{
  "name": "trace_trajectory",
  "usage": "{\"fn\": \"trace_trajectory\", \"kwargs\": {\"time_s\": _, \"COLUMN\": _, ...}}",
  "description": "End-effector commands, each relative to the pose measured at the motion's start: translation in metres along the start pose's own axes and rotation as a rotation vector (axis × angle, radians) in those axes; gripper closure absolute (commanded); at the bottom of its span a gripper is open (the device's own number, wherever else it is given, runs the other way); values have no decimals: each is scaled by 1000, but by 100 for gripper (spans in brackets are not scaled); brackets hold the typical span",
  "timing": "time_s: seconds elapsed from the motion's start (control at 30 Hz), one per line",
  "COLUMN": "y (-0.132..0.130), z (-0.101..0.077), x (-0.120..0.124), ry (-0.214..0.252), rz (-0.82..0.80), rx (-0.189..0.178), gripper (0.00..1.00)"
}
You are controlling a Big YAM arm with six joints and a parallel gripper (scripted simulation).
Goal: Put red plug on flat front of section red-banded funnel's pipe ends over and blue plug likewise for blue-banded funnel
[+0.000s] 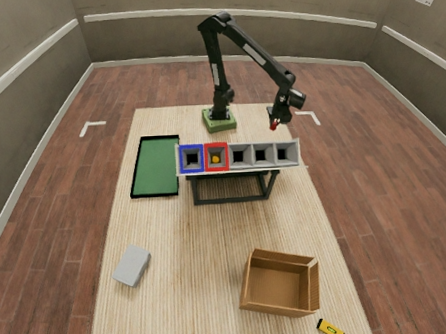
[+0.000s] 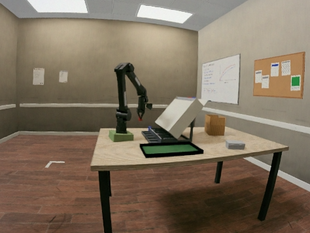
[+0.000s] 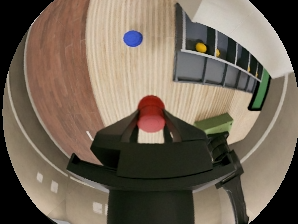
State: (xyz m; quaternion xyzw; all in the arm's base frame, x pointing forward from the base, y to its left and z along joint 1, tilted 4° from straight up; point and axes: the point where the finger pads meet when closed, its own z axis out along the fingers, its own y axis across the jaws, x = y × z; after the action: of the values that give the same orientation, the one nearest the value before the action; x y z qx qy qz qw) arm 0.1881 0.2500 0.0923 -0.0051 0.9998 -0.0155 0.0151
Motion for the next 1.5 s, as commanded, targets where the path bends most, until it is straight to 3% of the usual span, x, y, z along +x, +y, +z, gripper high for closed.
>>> {"fn": "trace_trajectory", "kwargs": {"time_s": 0.0, "y": 14, "z": -15, "x": -7, "ry": -18, "rz": 2, "rx": -24, "gripper": 100}}
{"fn": "trace_trajectory", "kwargs": {"time_s": 1.0, "y": 22, "z": -21, "x": -10, "ry": -10, "rz": 2, "rx": -13, "gripper": 100}}
{"fn": "trace_trajectory", "kwargs": {"time_s": 1.47, "y": 26, "z": -24, "x": -10, "ry": -42, "rz": 3, "rx": -57, "gripper": 100}}
